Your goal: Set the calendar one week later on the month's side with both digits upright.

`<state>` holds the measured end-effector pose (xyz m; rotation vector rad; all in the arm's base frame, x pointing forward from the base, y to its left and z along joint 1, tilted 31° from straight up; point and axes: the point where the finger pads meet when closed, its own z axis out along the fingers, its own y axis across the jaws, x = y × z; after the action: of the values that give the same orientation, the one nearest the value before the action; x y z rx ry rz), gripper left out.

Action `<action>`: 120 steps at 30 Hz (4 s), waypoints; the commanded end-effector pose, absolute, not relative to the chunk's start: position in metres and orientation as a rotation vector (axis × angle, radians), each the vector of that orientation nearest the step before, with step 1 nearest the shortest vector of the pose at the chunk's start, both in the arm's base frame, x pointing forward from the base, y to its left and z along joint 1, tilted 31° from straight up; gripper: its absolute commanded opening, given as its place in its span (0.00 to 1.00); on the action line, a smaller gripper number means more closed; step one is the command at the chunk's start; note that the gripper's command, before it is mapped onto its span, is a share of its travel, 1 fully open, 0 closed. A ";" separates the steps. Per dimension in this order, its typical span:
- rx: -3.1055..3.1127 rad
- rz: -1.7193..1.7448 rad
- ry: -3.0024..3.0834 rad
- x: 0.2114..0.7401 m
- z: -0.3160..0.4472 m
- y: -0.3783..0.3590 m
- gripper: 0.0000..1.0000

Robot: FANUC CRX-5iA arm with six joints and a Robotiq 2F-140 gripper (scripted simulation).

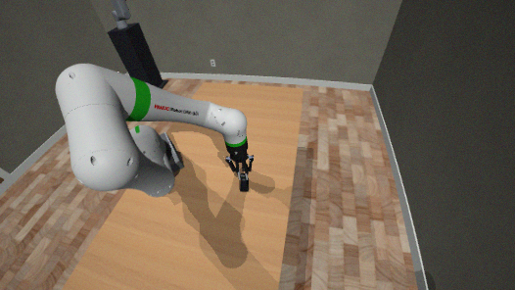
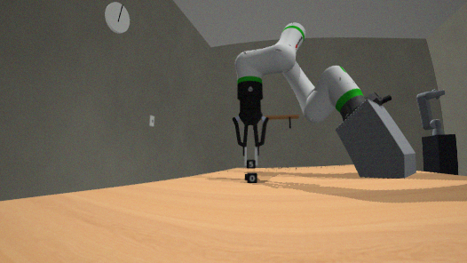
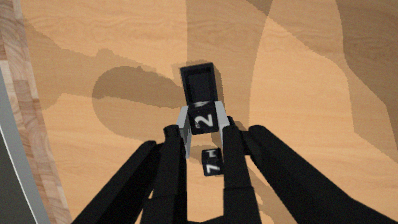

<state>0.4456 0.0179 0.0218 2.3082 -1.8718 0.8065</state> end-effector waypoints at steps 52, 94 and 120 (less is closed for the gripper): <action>2.308 0.807 -1.872 0.453 0.005 0.011 0.16; 2.308 0.807 -1.872 0.456 -0.004 0.007 0.16; 2.308 0.807 -1.872 0.456 -0.004 0.007 0.16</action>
<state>0.4561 0.0071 -0.0037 2.3082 -1.8718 0.8066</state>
